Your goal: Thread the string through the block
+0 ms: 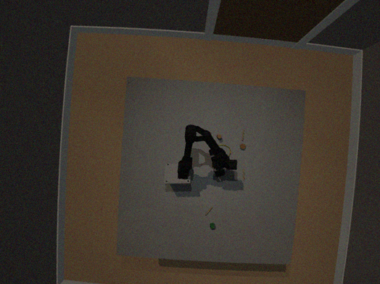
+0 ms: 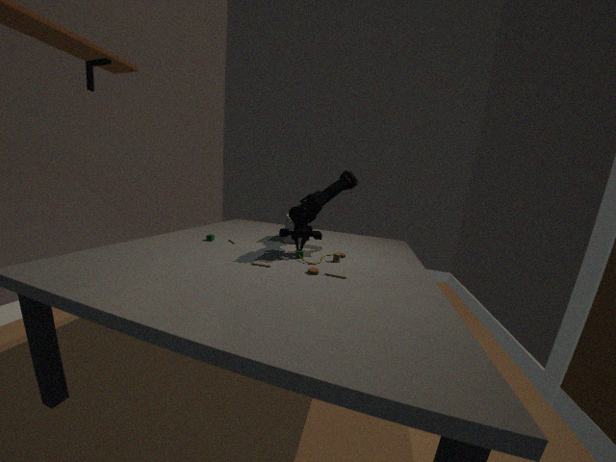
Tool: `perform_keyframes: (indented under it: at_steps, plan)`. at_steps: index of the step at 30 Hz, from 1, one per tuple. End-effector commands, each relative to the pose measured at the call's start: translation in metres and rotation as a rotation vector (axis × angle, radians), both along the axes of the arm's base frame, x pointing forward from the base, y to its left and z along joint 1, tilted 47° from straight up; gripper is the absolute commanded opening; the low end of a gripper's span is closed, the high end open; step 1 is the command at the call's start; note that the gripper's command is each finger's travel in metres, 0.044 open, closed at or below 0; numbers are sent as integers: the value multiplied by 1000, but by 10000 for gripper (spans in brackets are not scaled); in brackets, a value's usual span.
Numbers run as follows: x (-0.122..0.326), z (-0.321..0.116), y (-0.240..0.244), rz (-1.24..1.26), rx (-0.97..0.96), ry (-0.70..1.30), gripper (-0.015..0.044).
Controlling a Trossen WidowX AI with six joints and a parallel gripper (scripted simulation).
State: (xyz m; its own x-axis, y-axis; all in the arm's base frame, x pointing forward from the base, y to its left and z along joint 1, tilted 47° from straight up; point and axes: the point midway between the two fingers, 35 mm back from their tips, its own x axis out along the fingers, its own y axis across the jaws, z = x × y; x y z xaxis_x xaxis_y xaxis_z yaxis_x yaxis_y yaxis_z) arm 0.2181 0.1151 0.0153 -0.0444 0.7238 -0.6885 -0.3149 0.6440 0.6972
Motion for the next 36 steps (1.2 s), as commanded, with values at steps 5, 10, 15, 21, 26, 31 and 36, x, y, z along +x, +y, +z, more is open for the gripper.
perform_keyframes:
  at_steps: [5, 10, 15, 21, 26, 31, 36]
  plan:
    - [-11, -2, -4, 0, 2, -8, 0]
    - [-18, -3, -6, 0, 2, -7, 0]
    - [-25, -5, -8, 1, 3, -7, 0]
    - [-33, -7, -10, 2, 3, -6, 0]
    - [-39, -9, -12, 2, 4, -5, 0]
    - [-45, -11, -14, 2, 5, -4, 0]
    - [-52, -12, -15, 2, 6, -5, 0]
